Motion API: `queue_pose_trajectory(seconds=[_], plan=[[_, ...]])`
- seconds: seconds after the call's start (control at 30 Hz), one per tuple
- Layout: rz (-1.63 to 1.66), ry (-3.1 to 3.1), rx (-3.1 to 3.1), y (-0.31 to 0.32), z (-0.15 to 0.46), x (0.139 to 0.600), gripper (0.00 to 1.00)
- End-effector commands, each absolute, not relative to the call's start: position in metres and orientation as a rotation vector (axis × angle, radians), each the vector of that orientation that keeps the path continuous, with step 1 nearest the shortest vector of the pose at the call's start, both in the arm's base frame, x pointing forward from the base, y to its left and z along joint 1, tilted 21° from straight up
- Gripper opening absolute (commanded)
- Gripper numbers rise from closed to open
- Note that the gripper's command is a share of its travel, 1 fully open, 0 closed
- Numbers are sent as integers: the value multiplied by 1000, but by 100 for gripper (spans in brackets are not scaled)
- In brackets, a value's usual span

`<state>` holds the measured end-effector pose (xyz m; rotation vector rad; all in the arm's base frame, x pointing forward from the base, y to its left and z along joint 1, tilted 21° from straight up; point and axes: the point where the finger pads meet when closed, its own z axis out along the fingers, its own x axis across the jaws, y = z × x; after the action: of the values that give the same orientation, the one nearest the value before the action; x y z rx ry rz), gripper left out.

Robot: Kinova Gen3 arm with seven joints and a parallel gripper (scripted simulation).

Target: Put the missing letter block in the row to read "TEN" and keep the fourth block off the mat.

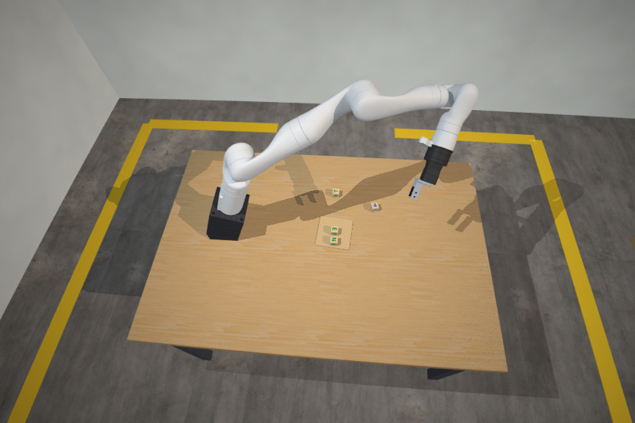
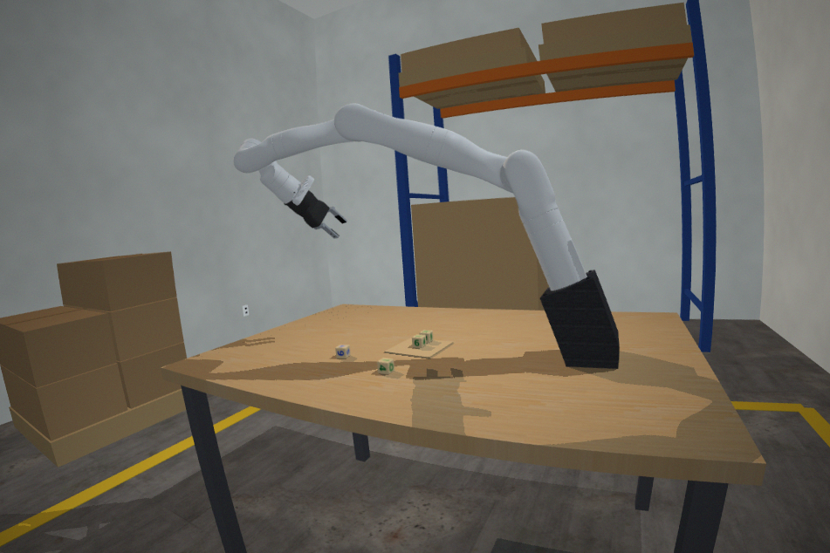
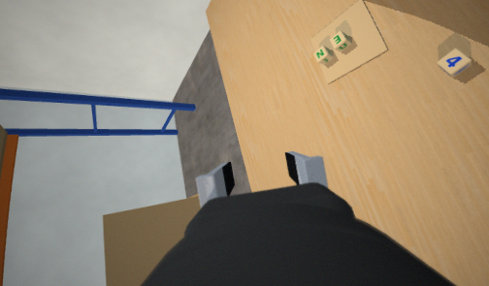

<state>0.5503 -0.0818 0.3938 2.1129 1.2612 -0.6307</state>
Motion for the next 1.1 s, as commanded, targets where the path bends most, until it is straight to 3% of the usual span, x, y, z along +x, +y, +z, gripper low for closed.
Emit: queue_pose_trajectory(seconds=[0.0, 1.07], plan=[[-628, 1260, 2113, -82, 395, 550, 100], [-580, 1292, 2092, -78, 381, 562, 100]])
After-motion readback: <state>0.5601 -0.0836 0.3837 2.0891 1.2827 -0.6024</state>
